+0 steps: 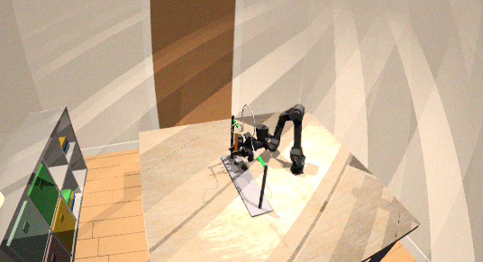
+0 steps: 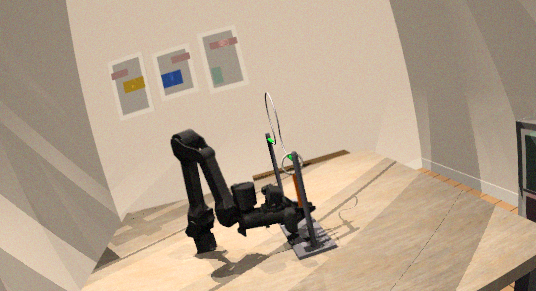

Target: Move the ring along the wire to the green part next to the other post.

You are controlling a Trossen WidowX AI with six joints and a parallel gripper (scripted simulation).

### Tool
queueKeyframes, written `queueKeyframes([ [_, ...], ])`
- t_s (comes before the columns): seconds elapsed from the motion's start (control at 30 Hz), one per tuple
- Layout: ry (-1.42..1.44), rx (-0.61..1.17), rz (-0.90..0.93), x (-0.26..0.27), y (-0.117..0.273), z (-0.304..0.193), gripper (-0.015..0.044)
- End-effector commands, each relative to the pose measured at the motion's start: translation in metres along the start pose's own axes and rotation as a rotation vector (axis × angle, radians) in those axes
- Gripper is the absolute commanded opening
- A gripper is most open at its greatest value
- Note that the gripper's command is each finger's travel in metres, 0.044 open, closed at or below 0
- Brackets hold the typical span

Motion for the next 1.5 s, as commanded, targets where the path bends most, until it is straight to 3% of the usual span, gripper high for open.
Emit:
queueKeyframes([
  [0.0,-0.006,-0.001,-0.004,-0.001,-0.001,0.000,0.0160],
  [0.6,-0.006,-0.001,-0.004,-0.001,-0.001,0.000,0.0160],
  [0.77,-0.001,0.000,0.000,-0.001,-0.001,0.000,0.0029],
  [0.83,-0.001,0.000,0.000,-0.001,-0.001,0.000,0.0015],
  [1.03,-0.001,0.000,0.000,-0.001,-0.001,0.000,-0.0142],
  [1.47,-0.002,0.000,-0.003,-0.001,0.000,0.010,-0.0150],
])
Point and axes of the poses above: the point midway between the two fingers, 35 mm back from their tips, its own y axis back along the fingers, its own x axis across the jaws, z = x × y, the point moved 3 cm from there along y, back along the fingers, and after that the axes turned 8 degrees about -y, right-handed, at the moved point
